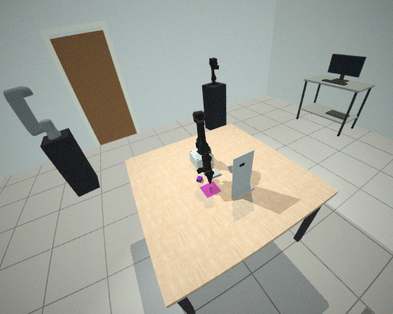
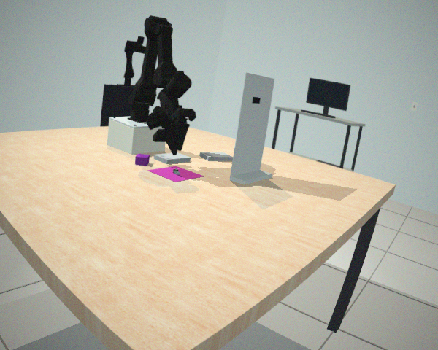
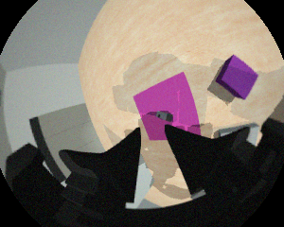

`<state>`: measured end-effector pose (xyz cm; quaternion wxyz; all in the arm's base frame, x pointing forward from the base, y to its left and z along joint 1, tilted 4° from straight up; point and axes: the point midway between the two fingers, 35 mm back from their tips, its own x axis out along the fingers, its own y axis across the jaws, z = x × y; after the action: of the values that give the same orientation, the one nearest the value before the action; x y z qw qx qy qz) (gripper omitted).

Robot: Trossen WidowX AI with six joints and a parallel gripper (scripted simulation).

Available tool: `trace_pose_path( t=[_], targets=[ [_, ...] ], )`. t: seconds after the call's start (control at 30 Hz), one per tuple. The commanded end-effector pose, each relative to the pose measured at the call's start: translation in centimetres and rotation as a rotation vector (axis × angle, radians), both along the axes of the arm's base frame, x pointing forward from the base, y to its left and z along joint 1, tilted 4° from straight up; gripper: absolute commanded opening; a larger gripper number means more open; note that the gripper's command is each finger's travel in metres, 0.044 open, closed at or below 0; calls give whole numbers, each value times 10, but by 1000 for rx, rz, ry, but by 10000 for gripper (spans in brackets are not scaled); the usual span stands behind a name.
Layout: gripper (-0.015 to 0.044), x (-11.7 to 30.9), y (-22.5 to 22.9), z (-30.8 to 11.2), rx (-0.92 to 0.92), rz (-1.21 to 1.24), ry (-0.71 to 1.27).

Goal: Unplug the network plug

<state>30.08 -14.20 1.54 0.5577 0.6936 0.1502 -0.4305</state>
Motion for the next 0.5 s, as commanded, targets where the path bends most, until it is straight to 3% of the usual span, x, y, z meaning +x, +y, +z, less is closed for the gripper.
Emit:
trace_pose_path(
  t=[0.0,0.47],
  targets=[
    [156,0,0,6,-1,4,-2],
    [156,-2,1,23,-1,4,-2]
  ],
)
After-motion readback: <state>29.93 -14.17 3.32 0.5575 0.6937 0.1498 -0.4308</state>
